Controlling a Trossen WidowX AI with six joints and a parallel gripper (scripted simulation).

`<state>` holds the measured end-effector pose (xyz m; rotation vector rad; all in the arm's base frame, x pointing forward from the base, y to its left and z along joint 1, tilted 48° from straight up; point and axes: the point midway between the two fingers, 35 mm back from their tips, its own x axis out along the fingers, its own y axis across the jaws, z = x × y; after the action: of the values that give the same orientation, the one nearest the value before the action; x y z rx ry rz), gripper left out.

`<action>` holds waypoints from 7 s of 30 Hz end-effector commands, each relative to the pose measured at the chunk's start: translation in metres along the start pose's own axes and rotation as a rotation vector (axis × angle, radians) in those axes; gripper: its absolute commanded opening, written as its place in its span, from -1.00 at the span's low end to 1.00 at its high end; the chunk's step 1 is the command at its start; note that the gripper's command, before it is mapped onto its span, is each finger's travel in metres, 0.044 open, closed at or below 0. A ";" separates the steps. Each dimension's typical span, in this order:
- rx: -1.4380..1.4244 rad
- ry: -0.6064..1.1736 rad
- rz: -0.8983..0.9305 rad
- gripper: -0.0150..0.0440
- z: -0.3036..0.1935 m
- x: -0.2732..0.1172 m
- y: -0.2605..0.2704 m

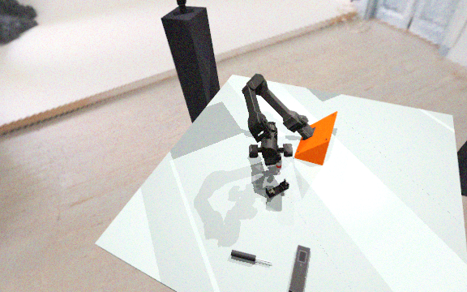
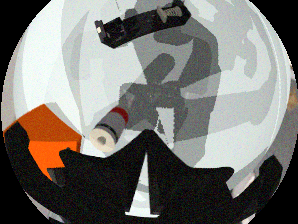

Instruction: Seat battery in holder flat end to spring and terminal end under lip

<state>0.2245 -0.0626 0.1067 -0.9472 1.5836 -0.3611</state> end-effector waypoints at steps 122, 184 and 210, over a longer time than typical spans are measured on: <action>-1.578 0.000 0.001 0.35 0.000 0.010 0.089; -1.814 -0.004 0.001 -0.20 0.058 -0.028 0.063; -2.087 -0.080 0.114 -0.20 0.119 -0.017 0.029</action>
<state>0.3249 0.0082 0.0754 -2.2745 1.5233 1.6977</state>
